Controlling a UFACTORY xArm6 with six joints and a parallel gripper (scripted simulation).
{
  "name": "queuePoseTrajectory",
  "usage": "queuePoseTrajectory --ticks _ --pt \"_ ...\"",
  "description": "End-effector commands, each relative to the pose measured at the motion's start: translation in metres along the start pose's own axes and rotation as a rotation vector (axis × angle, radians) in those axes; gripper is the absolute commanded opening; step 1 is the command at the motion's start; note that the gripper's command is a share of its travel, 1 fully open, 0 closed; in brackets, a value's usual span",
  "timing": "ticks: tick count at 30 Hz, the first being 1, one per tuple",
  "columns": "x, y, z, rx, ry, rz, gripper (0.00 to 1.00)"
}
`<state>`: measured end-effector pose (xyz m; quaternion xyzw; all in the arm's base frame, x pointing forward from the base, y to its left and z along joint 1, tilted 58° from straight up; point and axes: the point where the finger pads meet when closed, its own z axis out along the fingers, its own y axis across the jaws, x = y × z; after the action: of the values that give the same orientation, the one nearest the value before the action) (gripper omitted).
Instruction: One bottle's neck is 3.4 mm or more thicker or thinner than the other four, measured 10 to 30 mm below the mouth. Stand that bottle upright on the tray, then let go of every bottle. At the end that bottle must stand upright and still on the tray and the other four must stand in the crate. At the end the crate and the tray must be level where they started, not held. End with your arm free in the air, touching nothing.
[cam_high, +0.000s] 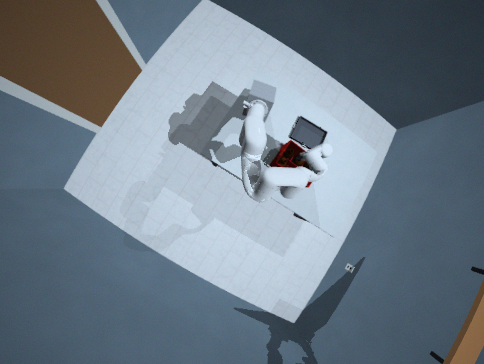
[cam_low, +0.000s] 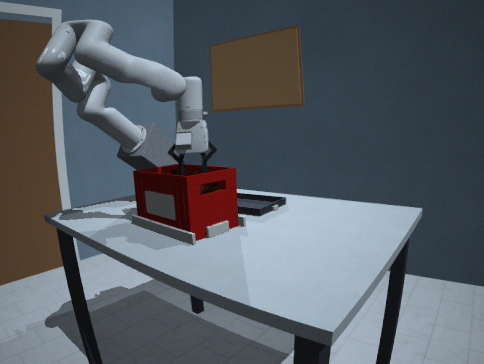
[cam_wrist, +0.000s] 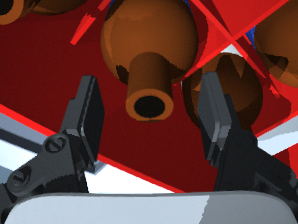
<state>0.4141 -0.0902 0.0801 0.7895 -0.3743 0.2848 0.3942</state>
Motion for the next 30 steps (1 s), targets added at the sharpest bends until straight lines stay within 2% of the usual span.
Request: queuePoseTrajectory --ticks 1,29,30 --pt "0.0007 -0.0010 0.0033 0.003 0.001 0.001 0.65" --pt "0.0007 -0.0010 0.0090 0.003 0.001 0.001 0.65" --pt "0.0007 -0.0010 0.0090 0.003 0.001 0.001 0.00"
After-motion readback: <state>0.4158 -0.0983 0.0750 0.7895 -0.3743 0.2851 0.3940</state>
